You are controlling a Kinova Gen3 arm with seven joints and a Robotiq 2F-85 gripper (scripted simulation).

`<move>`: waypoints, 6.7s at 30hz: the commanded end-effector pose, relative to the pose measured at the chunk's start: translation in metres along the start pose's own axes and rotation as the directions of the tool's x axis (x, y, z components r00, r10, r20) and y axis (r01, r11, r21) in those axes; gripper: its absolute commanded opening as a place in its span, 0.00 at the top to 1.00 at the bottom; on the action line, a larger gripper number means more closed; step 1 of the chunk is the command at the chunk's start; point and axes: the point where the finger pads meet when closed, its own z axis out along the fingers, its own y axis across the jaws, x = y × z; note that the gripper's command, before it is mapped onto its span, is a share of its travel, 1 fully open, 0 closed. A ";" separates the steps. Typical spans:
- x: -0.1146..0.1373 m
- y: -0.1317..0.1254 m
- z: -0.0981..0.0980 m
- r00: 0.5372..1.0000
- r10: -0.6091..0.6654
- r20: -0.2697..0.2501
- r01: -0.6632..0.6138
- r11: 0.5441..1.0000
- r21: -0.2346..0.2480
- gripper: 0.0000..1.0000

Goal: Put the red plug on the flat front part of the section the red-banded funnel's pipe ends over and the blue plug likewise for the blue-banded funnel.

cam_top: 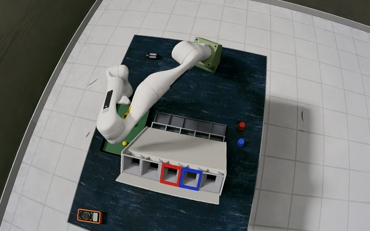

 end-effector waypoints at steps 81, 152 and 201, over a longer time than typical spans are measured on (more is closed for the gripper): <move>0.108 0.000 -0.175 1.000 -0.002 0.002 0.002 1.000 -0.003 1.00; 0.208 -0.341 -0.357 1.000 -0.001 0.003 0.001 1.000 -0.005 1.00; 0.377 -0.340 -0.328 1.000 -0.011 -0.013 0.011 1.000 0.000 1.00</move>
